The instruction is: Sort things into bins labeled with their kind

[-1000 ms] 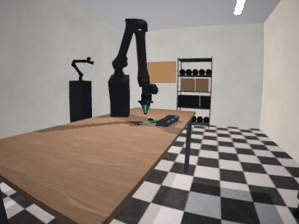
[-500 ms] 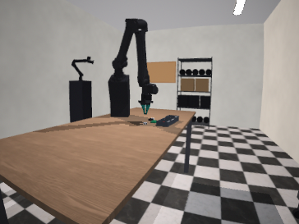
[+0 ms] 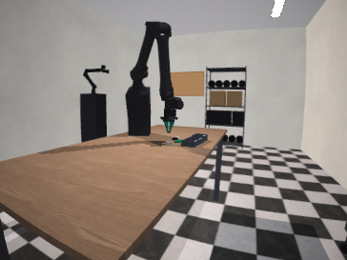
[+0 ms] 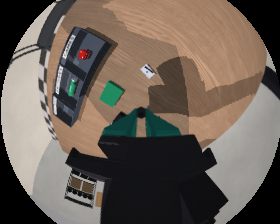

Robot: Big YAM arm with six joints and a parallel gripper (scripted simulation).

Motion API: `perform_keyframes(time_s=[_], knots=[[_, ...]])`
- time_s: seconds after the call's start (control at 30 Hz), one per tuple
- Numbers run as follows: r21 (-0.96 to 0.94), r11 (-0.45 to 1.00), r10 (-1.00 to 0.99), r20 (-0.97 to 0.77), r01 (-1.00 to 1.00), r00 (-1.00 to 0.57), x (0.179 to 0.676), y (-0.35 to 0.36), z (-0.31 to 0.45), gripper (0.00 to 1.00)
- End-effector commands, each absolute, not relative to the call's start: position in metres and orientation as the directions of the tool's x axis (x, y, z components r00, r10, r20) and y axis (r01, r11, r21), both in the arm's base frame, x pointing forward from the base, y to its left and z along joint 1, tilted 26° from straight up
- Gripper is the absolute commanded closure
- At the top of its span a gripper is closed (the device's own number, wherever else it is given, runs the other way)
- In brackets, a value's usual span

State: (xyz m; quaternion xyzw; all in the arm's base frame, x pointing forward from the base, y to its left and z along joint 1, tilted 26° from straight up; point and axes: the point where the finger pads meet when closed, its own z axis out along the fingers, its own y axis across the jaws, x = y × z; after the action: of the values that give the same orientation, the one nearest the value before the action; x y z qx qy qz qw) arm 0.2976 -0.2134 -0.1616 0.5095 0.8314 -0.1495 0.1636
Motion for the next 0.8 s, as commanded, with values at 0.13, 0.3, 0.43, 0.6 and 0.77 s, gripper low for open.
perform_keyframes(time_s=[0.13, 0.3, 0.43, 0.6, 0.77], knots=[[-0.081, 0.437, 0.797, -0.427, 0.896, -0.427, 0.2971, -0.2133, -0.1604, 0.9], [-0.081, 0.437, 0.797, -0.427, 0.896, -0.427, 0.2972, -0.2134, -0.1604, 0.9], [-0.081, 0.437, 0.797, -0.427, 0.896, -0.427, 0.2972, -0.2135, -0.1604, 0.9], [-0.081, 0.437, 0.797, -0.427, 0.896, -0.427, 0.2973, -0.2135, -0.1604, 0.9], [-0.09, 0.433, 0.801, -0.419, 0.897, -0.428, 0.2936, -0.2173, -0.1654, 0.9]])
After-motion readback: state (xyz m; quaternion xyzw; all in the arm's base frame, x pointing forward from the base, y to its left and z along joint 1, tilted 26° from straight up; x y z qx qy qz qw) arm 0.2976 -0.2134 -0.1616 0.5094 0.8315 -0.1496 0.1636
